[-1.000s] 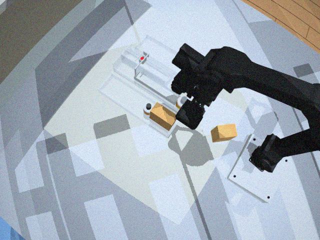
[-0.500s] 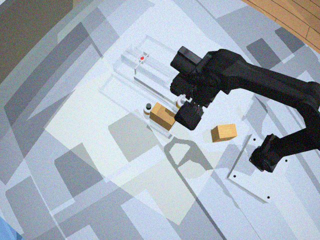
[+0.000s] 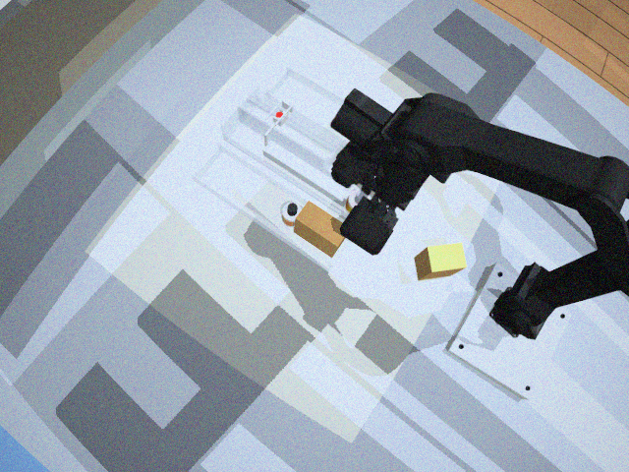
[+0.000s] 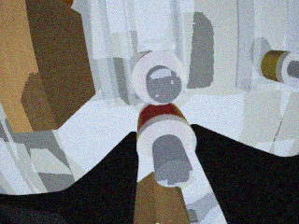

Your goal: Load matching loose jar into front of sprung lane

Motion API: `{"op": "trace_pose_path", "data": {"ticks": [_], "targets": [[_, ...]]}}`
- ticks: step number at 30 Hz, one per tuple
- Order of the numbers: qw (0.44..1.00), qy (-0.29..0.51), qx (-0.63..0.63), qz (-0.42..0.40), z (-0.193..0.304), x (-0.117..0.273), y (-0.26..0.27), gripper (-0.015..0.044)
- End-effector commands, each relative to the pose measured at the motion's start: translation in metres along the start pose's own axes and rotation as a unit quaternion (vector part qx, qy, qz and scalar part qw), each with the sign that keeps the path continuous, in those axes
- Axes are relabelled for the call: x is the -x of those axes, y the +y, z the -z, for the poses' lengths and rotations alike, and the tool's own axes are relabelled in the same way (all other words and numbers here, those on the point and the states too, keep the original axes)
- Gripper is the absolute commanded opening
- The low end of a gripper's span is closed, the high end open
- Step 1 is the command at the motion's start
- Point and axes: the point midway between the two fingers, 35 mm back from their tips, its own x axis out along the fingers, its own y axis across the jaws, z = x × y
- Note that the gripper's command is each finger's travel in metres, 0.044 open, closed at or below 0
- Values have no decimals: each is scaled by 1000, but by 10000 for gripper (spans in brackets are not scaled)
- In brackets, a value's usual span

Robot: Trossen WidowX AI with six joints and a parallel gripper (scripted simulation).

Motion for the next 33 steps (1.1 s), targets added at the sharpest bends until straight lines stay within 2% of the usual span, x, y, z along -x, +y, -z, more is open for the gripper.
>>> {"op": "trace_pose_path", "data": {"ticks": [1,33], "targets": [[1000,-1,-2,2,-5,-2,-1,0],[1000,-2,-2,2,-20,-3,-1,0]]}}
